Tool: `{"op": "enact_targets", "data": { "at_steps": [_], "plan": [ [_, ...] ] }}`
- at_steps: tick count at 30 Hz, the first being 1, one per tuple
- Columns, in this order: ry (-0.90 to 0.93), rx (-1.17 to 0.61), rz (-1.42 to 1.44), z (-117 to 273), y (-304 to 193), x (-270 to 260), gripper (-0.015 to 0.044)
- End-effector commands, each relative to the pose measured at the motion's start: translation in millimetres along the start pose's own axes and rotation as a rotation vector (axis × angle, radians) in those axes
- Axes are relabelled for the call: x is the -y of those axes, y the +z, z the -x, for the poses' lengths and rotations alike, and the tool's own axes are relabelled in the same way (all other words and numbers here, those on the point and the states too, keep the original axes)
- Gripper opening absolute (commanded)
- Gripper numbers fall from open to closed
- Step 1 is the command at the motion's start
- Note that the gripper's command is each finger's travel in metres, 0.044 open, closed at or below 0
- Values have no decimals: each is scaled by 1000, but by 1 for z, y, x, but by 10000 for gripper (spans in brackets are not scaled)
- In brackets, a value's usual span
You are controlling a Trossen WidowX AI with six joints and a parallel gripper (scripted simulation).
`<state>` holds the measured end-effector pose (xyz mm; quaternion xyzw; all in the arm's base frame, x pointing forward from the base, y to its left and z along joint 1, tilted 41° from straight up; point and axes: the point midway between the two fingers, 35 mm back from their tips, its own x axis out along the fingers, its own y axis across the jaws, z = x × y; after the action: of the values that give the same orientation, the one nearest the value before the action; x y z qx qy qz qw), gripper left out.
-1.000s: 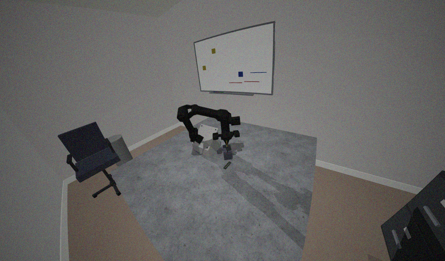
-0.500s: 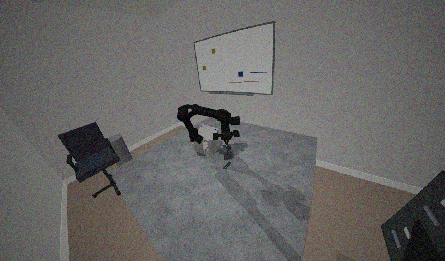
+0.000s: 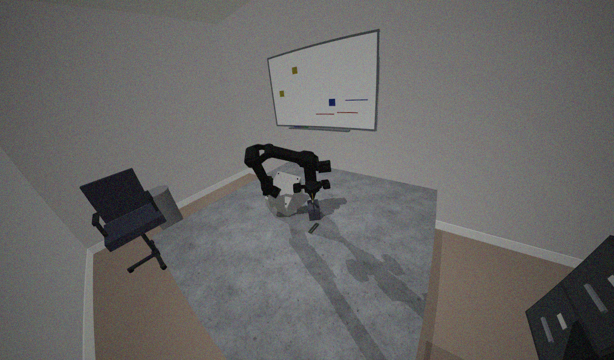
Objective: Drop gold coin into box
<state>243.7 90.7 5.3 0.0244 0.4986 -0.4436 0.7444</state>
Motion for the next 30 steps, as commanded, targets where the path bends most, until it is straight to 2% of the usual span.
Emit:
{"op": "enact_targets", "data": {
  "at_steps": [1, 30],
  "plan": [
    [0, 0, 1, -1, 0, 0, 0],
    [0, 1, 6, -15, 1, 1, 0]
  ]
}}
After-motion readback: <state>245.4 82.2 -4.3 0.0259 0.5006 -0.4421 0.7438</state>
